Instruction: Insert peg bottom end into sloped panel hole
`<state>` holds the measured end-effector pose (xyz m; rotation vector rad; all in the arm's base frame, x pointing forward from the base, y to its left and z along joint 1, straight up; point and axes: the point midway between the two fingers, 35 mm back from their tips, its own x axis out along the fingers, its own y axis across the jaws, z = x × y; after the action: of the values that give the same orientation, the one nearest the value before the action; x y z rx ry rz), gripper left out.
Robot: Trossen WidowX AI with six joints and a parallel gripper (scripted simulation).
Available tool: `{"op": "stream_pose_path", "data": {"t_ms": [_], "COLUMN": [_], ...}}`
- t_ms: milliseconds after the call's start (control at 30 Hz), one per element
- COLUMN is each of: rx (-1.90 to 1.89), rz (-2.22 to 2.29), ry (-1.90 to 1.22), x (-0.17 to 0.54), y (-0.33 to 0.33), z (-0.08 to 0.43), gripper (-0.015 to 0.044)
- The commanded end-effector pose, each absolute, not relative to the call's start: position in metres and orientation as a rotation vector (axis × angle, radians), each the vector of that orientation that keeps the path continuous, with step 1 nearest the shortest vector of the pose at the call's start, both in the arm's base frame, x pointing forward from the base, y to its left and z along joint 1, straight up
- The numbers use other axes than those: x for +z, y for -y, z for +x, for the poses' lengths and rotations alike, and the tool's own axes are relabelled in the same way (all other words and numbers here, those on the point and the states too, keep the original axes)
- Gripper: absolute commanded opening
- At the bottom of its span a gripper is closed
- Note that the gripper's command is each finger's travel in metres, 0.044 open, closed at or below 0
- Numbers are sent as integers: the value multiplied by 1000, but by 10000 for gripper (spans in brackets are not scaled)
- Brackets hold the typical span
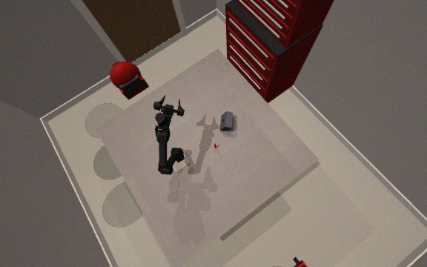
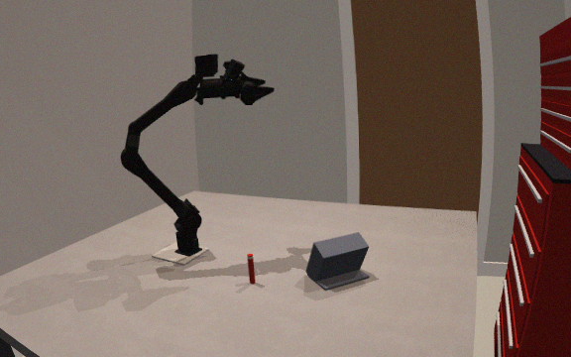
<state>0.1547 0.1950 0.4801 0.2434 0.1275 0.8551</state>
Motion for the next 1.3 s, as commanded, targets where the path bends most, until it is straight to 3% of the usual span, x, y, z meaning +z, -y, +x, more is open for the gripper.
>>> {"op": "stream_pose_path", "data": {"t_ms": [0, 1267], "rx": [808, 256], "rz": [227, 124], "ry": [-175, -676], "x": [465, 323], "y": [-198, -130], "z": [170, 303], "gripper": [440, 440]}}
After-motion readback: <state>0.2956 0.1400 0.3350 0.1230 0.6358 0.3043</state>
